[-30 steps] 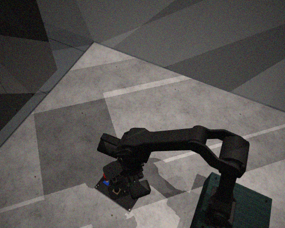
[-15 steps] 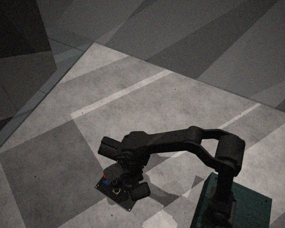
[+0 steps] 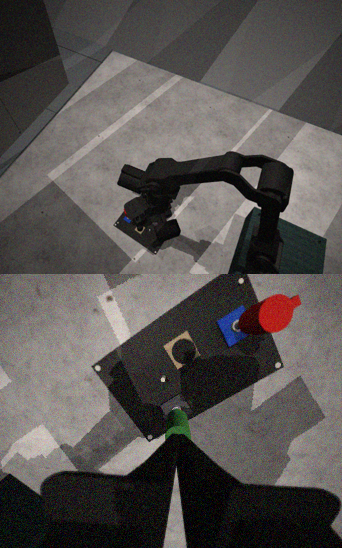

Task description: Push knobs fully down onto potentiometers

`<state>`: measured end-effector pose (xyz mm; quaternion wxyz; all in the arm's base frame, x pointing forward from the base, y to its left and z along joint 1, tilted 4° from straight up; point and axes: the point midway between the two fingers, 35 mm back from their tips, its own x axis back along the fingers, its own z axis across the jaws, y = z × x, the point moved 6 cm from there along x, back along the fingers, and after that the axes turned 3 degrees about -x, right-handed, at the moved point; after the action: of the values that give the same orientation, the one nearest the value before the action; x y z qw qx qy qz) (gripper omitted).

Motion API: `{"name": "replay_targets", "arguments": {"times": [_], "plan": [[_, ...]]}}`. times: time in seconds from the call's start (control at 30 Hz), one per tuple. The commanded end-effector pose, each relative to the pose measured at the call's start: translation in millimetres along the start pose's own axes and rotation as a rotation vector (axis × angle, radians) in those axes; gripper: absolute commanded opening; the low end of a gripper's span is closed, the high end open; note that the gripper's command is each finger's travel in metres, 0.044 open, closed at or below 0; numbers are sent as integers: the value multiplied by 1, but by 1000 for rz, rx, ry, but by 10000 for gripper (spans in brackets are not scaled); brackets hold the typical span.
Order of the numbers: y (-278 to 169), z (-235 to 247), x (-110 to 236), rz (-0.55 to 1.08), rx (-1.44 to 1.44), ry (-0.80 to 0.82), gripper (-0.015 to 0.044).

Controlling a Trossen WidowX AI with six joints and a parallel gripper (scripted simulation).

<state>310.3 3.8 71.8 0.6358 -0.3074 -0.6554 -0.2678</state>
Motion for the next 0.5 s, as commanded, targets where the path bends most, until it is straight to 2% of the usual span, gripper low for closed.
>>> {"name": "replay_targets", "arguments": {"times": [0.0, 0.47], "plan": [[0, 0, -2, 3, 6, -2, 0], [0, 0, -5, 3, 6, -2, 0]]}}
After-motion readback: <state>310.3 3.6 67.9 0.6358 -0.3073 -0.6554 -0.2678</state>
